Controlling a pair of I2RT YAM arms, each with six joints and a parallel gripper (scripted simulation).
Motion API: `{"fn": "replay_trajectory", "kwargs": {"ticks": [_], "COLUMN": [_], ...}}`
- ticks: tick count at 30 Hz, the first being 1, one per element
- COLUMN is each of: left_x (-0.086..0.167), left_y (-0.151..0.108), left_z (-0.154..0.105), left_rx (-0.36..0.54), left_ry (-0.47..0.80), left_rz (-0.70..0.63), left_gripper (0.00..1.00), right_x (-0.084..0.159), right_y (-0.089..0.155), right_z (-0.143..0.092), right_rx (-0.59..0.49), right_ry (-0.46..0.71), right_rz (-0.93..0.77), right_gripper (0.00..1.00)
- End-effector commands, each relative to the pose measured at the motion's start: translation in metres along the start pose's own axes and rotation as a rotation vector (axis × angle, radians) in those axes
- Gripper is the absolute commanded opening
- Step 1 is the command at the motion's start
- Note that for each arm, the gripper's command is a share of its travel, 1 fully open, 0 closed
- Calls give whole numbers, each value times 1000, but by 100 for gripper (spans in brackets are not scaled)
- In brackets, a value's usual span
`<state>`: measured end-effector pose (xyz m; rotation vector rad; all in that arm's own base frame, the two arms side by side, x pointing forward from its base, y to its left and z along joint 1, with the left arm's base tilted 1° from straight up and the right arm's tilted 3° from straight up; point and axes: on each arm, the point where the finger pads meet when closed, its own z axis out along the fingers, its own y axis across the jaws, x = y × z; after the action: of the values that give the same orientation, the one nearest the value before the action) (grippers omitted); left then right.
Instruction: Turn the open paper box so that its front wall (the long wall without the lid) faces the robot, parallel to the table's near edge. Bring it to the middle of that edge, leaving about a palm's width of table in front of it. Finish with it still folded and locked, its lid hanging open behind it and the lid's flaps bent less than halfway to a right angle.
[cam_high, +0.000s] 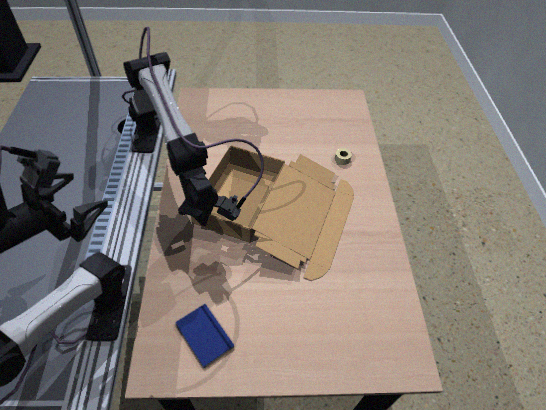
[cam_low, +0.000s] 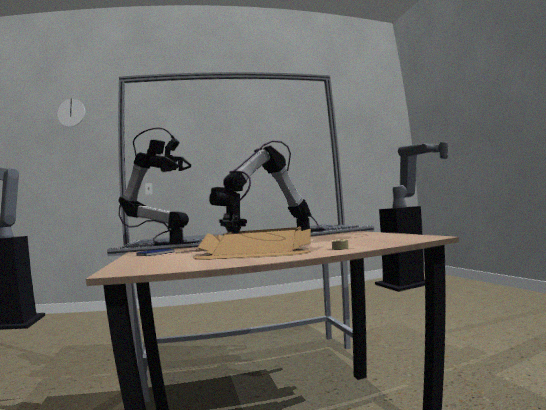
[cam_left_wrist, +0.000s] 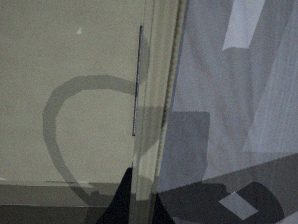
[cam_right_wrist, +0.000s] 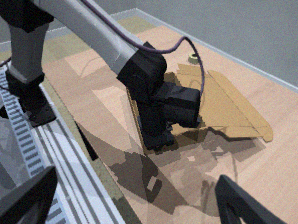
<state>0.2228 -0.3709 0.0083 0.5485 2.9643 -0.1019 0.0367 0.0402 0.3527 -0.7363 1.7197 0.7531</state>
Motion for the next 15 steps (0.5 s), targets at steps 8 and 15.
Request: {"fn": "replay_trajectory", "kwargs": {"ticks": [8, 15], "left_x": [-7, -13], "left_y": [-21, -29], "left_z": [-2, -1], "left_rx": [3, 1], "left_ry": [-16, -26], "left_rz": [-105, -152], "left_gripper": [0, 0], "right_x": [-4, -4], "right_y": [0, 0], "right_z": [3, 3], "right_rx": [0, 0], "right_ry": [4, 4], "right_rz": [1, 1], "right_gripper": [100, 100]}}
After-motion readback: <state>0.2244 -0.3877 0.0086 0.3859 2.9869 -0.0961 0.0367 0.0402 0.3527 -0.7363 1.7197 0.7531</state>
